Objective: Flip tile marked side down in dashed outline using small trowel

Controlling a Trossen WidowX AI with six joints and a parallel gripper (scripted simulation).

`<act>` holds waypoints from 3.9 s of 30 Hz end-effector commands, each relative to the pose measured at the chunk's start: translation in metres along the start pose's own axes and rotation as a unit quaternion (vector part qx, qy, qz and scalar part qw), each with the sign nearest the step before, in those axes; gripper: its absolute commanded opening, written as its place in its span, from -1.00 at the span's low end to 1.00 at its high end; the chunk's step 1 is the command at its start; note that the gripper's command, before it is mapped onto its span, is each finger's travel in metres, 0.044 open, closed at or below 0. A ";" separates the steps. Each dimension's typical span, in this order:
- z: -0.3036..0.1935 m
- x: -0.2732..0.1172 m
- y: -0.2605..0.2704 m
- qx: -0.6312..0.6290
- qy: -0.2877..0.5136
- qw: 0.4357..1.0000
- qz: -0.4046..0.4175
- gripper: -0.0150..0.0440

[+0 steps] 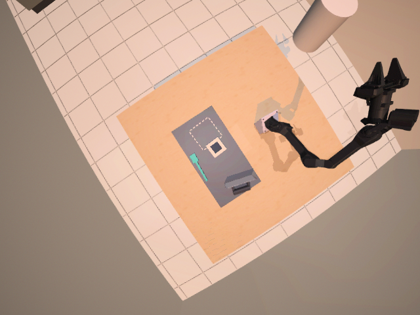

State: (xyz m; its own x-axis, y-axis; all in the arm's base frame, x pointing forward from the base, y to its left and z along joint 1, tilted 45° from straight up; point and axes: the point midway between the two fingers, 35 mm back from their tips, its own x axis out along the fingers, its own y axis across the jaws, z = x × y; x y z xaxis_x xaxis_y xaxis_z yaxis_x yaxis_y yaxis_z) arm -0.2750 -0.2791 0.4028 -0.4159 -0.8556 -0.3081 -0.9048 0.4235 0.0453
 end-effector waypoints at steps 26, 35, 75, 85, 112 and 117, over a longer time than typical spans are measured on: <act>0.006 0.025 -0.128 -0.315 0.021 0.933 -0.171 -0.15; 0.011 0.025 -0.175 -0.423 0.051 0.876 -0.227 -0.15; 0.056 -0.042 -0.367 -0.736 0.287 0.477 -0.385 -0.15; 0.071 -0.073 -0.406 -0.771 0.363 0.349 -0.390 -0.15; 0.123 -0.176 -0.484 -0.748 0.577 -0.018 -0.326 -0.15; 0.135 -0.199 -0.493 -0.723 0.614 -0.076 -0.307 -0.15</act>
State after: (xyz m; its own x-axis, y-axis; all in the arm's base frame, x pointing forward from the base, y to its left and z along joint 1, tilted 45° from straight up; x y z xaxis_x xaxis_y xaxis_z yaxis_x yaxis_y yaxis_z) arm 0.2532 -0.2922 0.3184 0.7734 -0.3002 -0.5583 0.6211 0.5346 0.5730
